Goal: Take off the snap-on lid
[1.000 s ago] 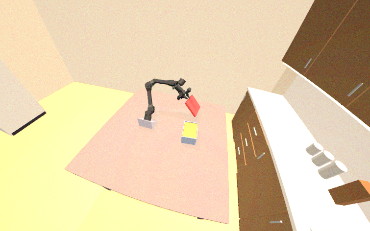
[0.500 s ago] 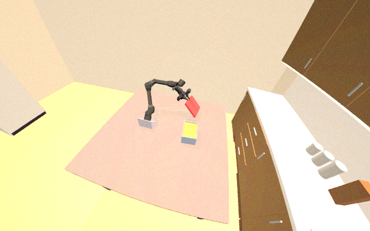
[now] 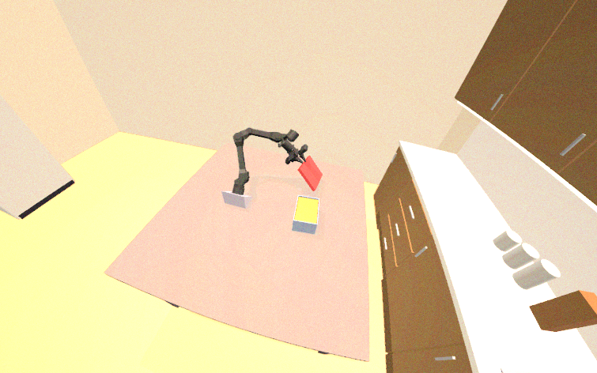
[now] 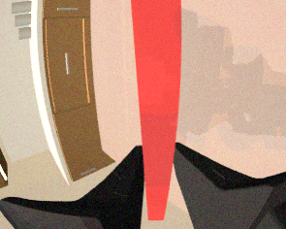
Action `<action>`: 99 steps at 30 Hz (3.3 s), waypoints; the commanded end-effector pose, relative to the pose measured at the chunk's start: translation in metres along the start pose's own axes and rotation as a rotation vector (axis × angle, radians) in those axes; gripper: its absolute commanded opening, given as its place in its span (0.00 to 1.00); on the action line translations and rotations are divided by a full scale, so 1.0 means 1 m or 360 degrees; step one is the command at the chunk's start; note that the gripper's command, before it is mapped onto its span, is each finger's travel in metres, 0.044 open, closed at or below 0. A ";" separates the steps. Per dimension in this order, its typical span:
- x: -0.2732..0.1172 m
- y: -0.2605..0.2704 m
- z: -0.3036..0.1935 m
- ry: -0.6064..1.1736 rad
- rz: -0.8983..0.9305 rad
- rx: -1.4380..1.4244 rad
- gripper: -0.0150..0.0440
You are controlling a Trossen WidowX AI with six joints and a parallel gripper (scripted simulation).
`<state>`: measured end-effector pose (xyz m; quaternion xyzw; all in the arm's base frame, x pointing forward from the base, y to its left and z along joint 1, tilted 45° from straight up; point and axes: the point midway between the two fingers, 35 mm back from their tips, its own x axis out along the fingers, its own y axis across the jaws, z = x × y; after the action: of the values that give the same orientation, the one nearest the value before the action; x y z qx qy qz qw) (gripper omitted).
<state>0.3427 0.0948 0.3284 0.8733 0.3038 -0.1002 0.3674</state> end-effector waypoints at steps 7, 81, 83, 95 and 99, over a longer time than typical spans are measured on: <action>0.003 -0.003 -0.001 -0.0003 0.0030 0.0002 0.25; 0.041 -0.047 -0.001 0.0003 0.0032 0.0006 0.25; 0.042 -0.048 -0.001 0.0003 0.0032 0.0006 0.25; 0.048 -0.055 -0.001 0.0004 0.0033 0.0007 0.25; 0.050 -0.057 -0.001 0.0004 0.0033 0.0007 0.25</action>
<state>0.3478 0.1437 0.2865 0.8813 0.2857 -0.0875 0.3662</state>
